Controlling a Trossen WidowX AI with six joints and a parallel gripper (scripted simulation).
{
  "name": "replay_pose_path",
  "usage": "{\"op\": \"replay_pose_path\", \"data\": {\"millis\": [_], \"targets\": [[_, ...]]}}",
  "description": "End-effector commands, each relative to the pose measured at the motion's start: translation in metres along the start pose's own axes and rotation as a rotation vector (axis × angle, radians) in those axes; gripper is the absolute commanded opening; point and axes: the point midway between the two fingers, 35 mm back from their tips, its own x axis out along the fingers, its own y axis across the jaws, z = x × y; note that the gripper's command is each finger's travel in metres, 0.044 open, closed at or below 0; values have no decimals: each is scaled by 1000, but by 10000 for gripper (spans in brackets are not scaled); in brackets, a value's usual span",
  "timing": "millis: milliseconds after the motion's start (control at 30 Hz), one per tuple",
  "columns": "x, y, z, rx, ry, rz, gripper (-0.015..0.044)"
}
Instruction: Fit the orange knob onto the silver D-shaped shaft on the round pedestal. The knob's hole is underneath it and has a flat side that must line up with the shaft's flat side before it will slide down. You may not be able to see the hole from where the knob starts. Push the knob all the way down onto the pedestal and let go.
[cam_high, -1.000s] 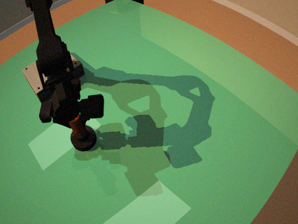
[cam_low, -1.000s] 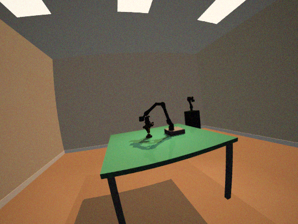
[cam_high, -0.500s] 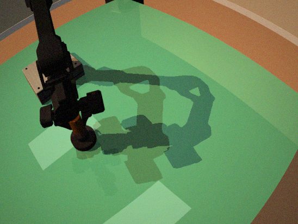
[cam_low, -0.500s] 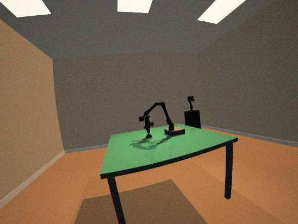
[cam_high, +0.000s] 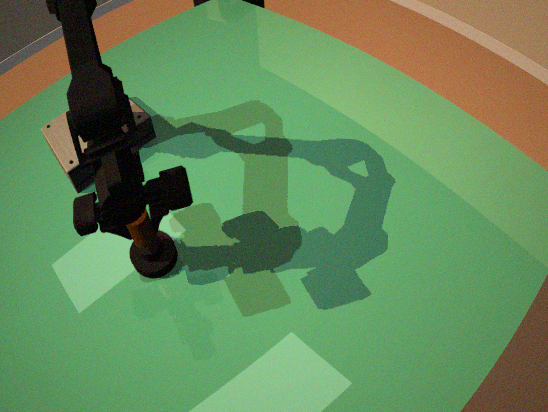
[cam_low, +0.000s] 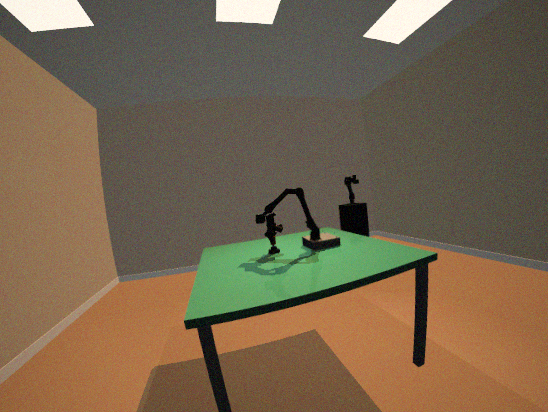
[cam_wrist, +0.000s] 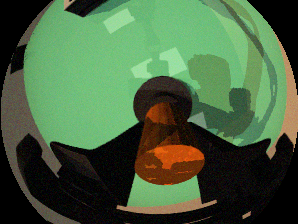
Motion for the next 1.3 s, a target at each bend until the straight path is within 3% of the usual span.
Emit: {"op": "replay_pose_path", "data": {"millis": [0,467,1267], "targets": [[1,0,0,-6,2,-1,0],[-5,0,-1,124,2,-1,0],[-3,0,-1,1775,1,-3,0]]}}
